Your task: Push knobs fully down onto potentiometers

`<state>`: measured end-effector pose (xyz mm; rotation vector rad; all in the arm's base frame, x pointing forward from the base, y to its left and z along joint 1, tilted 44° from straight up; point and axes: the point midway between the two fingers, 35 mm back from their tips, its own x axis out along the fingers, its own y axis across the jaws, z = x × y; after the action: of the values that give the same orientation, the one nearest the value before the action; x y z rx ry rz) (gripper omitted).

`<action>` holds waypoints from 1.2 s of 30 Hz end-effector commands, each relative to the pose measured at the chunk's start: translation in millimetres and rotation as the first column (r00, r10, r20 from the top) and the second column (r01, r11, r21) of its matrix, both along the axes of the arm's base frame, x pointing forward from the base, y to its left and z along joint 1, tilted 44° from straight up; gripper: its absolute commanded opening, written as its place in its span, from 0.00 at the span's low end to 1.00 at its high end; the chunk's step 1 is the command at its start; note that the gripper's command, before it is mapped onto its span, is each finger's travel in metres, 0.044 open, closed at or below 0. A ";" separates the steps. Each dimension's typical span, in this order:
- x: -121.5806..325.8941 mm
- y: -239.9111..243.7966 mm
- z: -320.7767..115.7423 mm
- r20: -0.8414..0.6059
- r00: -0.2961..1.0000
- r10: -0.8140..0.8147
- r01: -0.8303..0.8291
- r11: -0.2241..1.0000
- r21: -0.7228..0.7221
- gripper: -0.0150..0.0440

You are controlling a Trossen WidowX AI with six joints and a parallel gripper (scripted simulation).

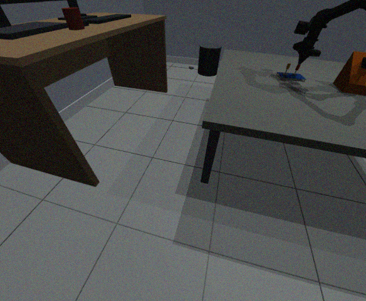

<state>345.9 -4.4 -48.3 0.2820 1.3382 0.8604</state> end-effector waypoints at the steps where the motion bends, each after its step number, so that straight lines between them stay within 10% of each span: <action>1: -0.6 2.7 -1.3 -0.004 1.000 -0.002 0.002 1.000 0.007 0.25; 36: -0.8 7.8 -6.4 -0.004 1.000 -0.002 0.002 1.000 0.007 0.25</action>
<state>344.5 -2.8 -51.1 0.2919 1.3394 0.8544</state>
